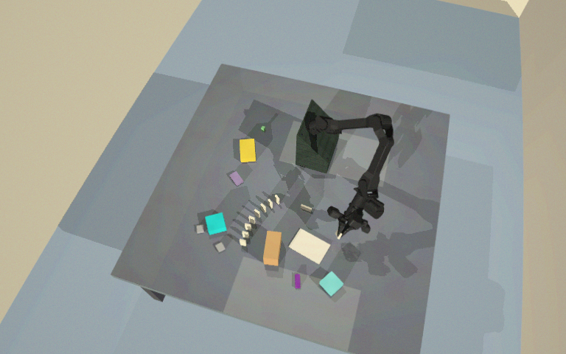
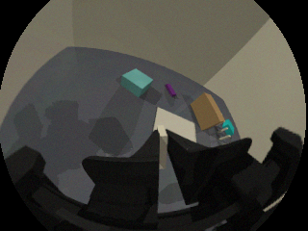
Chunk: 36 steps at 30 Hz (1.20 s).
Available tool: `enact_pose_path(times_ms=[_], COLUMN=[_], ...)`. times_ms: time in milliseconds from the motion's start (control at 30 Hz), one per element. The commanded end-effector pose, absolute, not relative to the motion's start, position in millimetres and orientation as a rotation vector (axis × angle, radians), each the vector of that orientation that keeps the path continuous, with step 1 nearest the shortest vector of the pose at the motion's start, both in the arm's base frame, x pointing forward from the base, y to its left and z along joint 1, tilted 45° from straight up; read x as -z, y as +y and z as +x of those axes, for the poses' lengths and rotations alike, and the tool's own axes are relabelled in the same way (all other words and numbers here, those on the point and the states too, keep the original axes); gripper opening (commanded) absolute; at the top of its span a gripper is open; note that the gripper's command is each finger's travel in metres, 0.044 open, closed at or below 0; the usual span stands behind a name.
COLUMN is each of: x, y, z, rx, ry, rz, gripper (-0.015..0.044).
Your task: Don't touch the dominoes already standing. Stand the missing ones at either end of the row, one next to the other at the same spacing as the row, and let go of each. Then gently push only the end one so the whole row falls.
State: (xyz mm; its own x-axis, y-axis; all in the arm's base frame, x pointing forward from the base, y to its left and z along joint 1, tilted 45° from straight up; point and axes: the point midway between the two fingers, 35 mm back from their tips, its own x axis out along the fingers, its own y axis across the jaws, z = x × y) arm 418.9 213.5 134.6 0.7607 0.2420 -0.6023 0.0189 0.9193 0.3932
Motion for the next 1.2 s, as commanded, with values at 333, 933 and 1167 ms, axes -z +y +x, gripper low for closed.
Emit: enact_pose_path(times_ms=[333, 933, 1167], x=[-147.9, -169.2, -170.3], y=[217.3, 195.9, 192.6], z=[400.4, 343.0, 337.0], rx=[-0.005, 0.147, 0.16], ry=[0.395, 0.026, -0.001], rz=[0.496, 0.769, 0.797], gripper=[0.0021, 0.0021, 0.0021])
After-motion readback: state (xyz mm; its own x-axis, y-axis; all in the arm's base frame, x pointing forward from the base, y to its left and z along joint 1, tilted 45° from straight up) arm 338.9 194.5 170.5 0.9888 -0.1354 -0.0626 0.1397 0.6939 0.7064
